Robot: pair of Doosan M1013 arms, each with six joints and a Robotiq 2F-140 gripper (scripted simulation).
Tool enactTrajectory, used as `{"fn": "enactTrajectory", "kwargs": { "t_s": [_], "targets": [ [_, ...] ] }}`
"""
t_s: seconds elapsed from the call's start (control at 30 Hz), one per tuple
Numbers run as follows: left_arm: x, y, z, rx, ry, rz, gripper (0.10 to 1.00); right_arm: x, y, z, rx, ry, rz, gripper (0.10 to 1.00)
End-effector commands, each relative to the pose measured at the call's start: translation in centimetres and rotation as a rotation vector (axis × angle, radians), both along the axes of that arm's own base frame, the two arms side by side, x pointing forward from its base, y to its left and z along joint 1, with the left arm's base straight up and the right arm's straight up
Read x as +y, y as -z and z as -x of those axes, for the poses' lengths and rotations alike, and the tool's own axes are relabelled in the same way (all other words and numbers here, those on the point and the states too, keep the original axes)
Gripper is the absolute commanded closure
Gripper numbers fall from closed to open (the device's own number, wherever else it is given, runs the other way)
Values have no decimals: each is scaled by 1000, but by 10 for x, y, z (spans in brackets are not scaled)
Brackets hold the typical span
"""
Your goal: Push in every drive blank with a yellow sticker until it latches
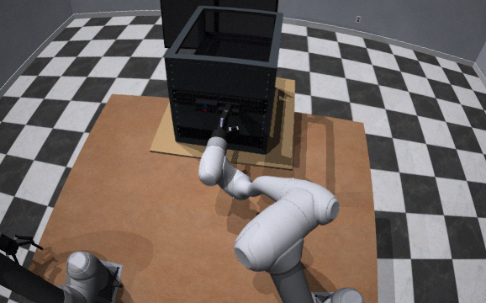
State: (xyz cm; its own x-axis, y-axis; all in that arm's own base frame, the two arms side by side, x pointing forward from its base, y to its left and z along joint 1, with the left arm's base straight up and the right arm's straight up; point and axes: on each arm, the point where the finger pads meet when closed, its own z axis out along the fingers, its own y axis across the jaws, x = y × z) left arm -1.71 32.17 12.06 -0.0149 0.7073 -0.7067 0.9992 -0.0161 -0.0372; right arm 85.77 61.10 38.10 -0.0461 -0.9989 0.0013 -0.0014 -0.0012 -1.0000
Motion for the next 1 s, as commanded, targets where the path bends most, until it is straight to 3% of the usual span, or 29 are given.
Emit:
{"fn": "enactTrajectory", "kwargs": {
  "t_s": [0.0,0.97],
  "targets": [
    [0,0,0,0,0,-1,98,0,-2,0,-1,0,-1,999],
    [0,0,0,0,0,-1,98,0,-2,-6,-1,0,-1,999]
  ]
}}
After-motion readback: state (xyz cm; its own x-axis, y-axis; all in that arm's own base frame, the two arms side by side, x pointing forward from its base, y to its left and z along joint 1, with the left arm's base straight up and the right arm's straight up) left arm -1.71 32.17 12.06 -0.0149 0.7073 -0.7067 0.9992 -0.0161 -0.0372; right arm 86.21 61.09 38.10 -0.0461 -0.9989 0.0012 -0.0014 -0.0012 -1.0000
